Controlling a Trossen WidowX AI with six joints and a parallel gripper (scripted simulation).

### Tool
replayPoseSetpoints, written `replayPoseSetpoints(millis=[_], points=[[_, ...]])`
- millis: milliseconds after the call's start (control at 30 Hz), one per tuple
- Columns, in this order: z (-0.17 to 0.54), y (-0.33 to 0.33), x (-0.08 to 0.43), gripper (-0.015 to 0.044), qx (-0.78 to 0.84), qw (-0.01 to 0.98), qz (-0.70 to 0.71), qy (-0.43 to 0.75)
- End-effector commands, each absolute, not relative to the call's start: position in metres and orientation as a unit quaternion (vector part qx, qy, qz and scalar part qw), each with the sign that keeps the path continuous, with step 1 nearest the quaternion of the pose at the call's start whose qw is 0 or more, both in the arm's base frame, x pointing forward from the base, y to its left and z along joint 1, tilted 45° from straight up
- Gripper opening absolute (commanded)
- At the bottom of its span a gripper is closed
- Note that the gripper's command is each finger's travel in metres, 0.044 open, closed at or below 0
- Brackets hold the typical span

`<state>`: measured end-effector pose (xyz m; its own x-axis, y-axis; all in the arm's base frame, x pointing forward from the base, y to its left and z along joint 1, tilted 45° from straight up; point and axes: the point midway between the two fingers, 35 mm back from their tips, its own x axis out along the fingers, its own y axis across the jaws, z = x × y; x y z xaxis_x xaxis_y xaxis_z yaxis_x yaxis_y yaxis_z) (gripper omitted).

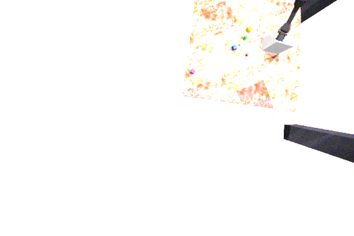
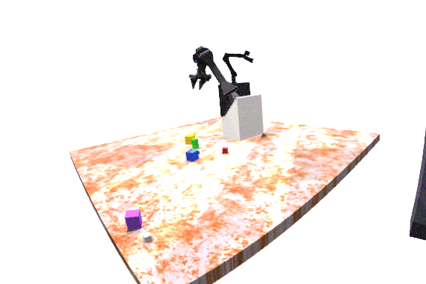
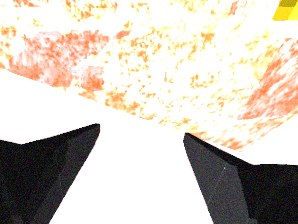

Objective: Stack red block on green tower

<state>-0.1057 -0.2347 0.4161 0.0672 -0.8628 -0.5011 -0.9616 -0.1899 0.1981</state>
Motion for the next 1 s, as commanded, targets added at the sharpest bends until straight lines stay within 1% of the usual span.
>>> replayPoseSetpoints(millis=[0, 33, 467, 700, 967], points=[[0.415, -0.236, -0.106, 0.0426, -0.725, 0.092, 0.267, 0.628], [0.414, -0.238, -0.105, 0.0440, -0.728, 0.089, 0.272, 0.623], [0.360, -0.303, -0.070, 0.0440, -0.783, -0.005, 0.401, 0.476], [0.327, -0.334, -0.036, 0.0440, -0.799, -0.068, 0.461, 0.381], [0.286, -0.360, 0.015, 0.0440, -0.801, -0.150, 0.517, 0.261]])
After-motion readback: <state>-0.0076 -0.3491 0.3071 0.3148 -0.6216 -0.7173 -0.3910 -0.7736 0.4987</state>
